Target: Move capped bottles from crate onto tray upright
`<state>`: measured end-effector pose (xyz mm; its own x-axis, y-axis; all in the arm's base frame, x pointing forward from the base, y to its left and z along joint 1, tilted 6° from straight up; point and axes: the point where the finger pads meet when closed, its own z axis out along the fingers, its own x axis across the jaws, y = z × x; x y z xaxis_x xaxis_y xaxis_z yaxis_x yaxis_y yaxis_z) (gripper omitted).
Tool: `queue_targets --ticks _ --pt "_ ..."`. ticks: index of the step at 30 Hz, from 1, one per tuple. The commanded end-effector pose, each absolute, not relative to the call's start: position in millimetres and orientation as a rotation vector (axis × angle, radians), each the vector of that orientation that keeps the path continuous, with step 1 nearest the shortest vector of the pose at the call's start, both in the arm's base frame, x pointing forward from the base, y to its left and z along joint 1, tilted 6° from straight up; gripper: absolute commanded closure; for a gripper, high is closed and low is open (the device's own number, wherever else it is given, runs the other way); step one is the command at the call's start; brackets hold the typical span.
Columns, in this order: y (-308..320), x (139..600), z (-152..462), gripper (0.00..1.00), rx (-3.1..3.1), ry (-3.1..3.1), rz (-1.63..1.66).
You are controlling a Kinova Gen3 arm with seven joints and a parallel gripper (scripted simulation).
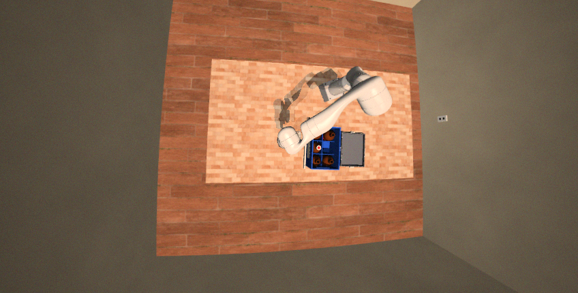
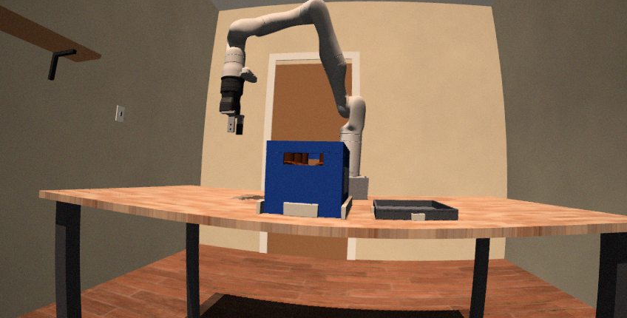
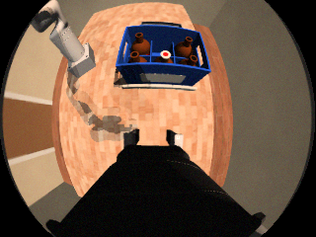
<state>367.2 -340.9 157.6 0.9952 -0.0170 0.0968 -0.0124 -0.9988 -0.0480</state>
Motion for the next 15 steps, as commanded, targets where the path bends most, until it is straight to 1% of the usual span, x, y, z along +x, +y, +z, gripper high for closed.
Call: queue_targets --ticks 1,7,15 --pt "-331.5 376.8 161.1 0.00 -3.093 0.000 -0.157" --pt "-324.6 381.4 161.6 0.00 -3.092 0.010 -0.156" --pt "-300.6 392.6 164.4 0.00 -3.093 0.003 -0.157"
